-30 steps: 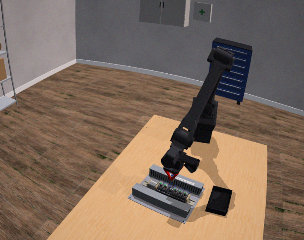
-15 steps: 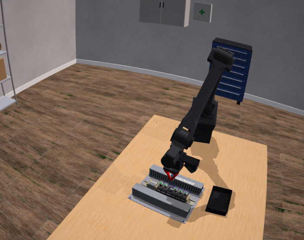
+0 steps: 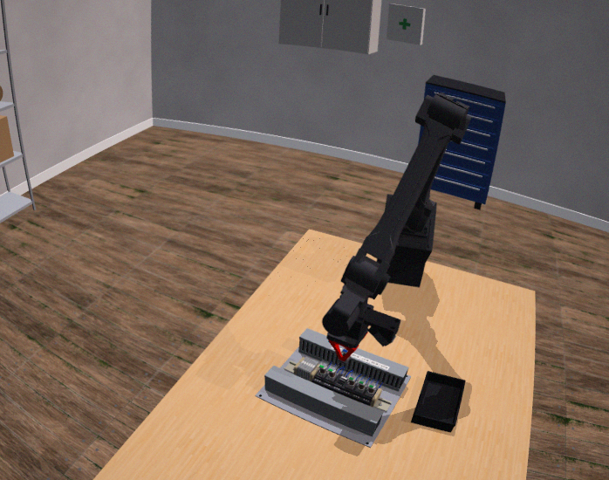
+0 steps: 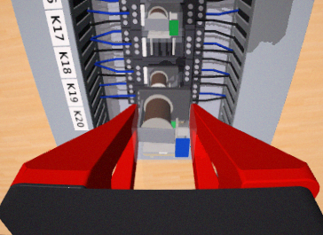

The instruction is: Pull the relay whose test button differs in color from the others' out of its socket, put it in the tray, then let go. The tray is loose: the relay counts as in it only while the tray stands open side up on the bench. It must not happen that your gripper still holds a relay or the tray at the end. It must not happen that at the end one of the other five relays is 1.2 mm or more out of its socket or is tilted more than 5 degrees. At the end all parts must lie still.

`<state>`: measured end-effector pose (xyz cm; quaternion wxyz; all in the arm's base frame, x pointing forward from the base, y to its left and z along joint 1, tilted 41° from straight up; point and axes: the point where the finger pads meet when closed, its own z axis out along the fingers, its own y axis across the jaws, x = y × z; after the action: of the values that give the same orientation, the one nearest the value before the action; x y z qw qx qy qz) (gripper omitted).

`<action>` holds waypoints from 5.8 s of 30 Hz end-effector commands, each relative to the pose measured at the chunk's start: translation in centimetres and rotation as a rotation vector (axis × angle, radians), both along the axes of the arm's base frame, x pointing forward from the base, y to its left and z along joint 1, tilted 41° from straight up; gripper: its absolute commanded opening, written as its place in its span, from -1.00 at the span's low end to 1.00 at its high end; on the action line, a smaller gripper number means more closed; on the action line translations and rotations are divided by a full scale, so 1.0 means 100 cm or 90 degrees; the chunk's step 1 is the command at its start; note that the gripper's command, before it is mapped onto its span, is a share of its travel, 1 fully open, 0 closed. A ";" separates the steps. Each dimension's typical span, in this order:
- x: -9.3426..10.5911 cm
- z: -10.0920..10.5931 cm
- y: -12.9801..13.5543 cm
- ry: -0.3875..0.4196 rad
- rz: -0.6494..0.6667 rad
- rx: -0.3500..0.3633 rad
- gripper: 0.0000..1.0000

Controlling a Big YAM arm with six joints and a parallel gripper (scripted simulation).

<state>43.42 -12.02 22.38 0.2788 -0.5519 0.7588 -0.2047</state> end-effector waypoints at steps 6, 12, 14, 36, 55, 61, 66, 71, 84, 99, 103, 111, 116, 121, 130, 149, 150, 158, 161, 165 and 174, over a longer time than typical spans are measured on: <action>0.000 0.012 0.001 -0.011 0.004 -0.004 -1.00; 0.000 0.012 0.002 -0.011 0.005 -0.003 -1.00; 0.000 0.012 0.005 -0.012 0.005 -0.003 -1.00; 0.002 0.016 0.063 -0.025 0.003 -0.001 -1.00; 0.011 0.027 0.158 -0.034 0.003 0.006 -1.00; 0.013 0.024 0.182 -0.026 0.003 0.007 -1.00; 0.014 0.022 0.210 -0.019 0.003 0.007 -1.00; 0.015 0.021 0.234 -0.016 0.004 0.007 -1.00; 0.015 0.023 0.268 -0.016 0.004 0.008 -1.00; 0.011 0.024 0.266 -0.021 -0.002 0.010 -1.00; 0.011 0.027 0.265 -0.024 -0.002 0.011 -1.00; 0.011 0.028 0.265 -0.026 -0.002 0.011 -1.00; 0.011 0.029 0.264 -0.027 -0.002 0.011 -1.00; 0.011 0.029 0.264 -0.027 -0.002 0.011 -1.00; 0.011 0.029 0.264 -0.028 -0.002 0.011 -1.00; 0.020 0.011 0.263 -0.017 -0.002 0.004 -1.00; 0.021 0.009 0.263 -0.016 -0.002 0.003 -1.00; 0.027 -0.010 0.263 -0.006 0.002 -0.002 -1.00; 0.029 -0.012 0.262 -0.005 0.002 -0.002 -1.00; 0.037 -0.014 0.263 -0.011 0.002 0.000 -1.00; 0.054 -0.028 0.264 -0.014 0.002 0.001 -1.00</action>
<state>47.53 14.16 18.78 0.2733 -0.5521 0.7606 -0.2052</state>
